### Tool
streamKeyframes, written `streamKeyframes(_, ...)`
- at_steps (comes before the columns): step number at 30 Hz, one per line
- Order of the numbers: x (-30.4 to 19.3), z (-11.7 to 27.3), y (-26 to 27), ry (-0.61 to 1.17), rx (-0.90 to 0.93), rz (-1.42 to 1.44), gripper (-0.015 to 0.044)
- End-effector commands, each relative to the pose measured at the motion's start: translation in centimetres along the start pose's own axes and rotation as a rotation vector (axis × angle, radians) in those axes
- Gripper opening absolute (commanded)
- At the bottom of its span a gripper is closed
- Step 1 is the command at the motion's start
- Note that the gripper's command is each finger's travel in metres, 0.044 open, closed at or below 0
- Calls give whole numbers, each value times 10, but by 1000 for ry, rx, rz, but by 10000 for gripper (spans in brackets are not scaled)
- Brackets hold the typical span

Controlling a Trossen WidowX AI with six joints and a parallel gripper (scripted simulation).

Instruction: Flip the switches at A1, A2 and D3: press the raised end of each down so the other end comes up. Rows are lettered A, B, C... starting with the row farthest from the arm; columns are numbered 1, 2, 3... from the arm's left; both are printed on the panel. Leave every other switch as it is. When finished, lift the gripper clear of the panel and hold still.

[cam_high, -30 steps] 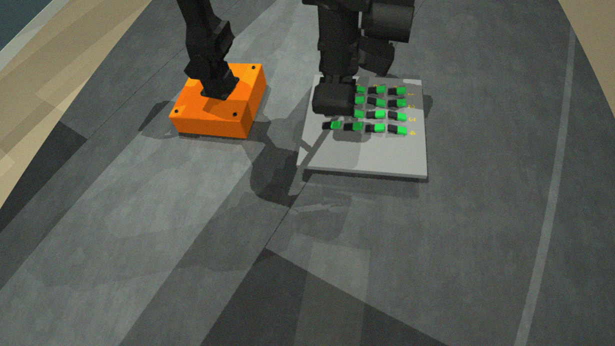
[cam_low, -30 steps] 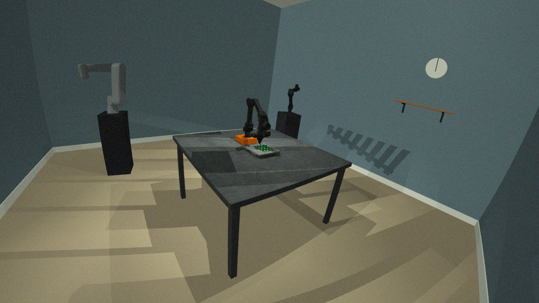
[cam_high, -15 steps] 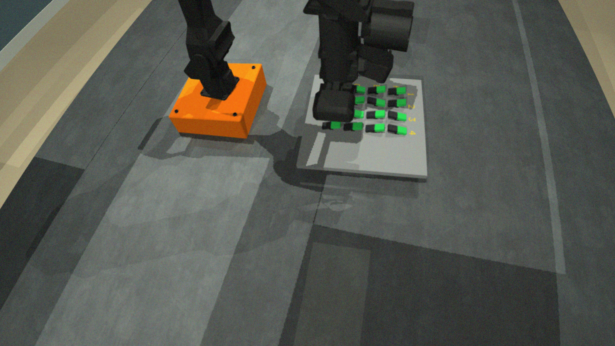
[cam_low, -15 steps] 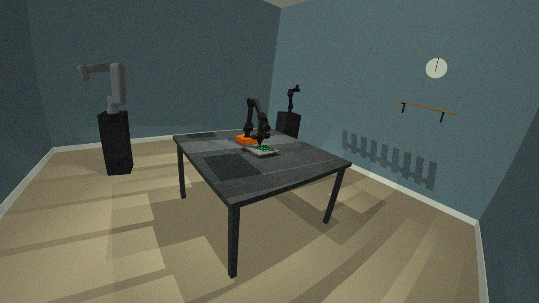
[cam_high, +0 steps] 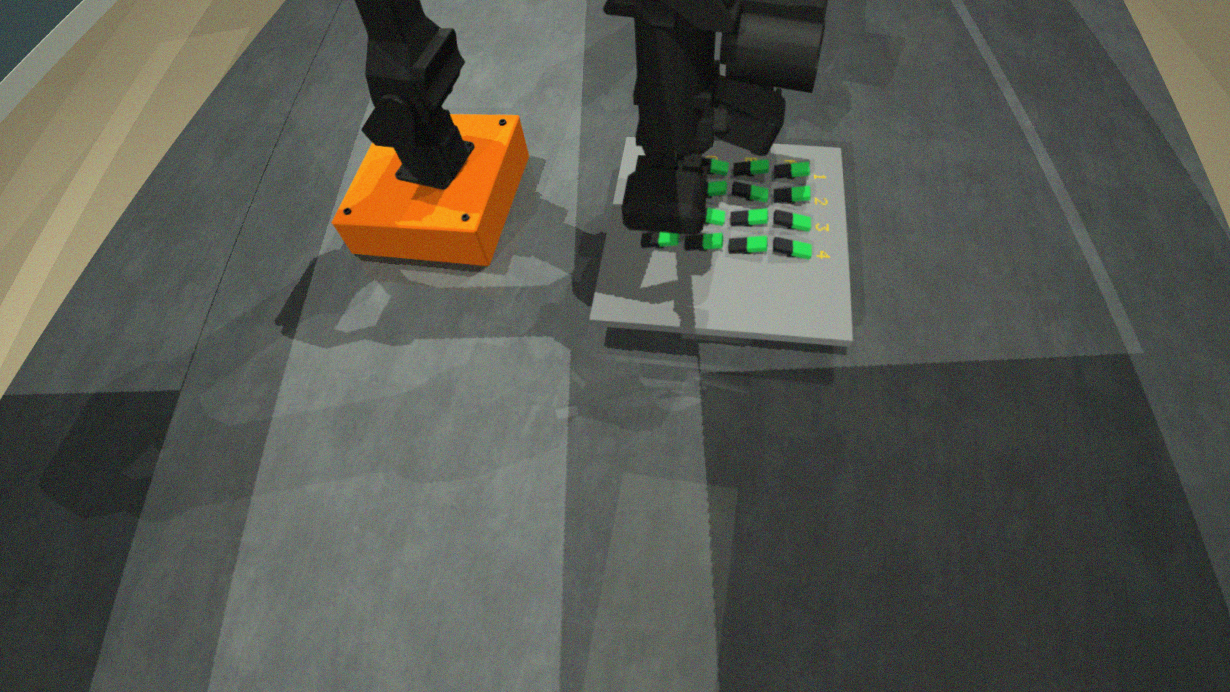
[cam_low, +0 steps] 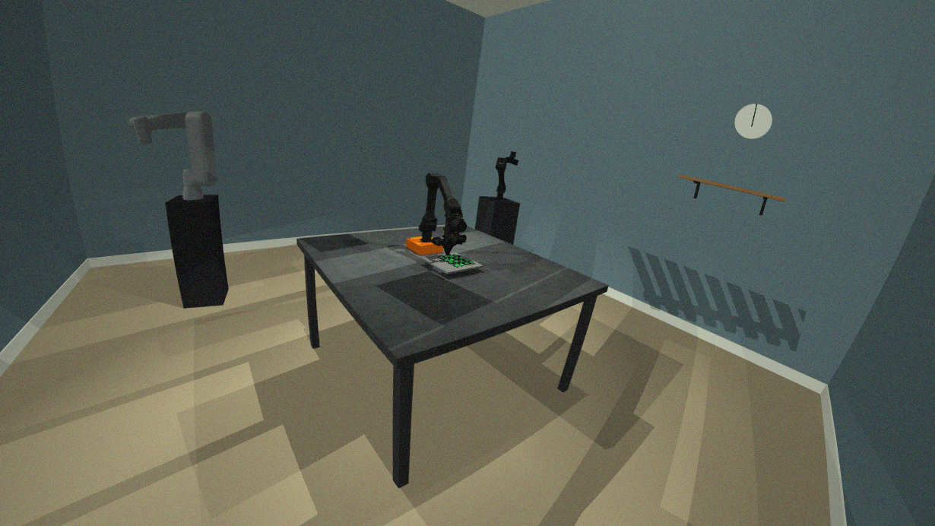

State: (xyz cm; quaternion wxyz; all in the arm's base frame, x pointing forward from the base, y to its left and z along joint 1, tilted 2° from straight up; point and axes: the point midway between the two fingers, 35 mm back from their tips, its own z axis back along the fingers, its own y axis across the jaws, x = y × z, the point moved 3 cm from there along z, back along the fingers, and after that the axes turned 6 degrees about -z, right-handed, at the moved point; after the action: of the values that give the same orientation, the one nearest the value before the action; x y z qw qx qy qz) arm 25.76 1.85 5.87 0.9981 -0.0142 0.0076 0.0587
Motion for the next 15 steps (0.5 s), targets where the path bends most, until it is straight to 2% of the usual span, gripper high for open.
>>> streamKeyframes(1, 0, -1, -1, 0, -5, 4, 0)
streamKeyframes(15, 0, -3, -1, 0, -5, 4, 0)
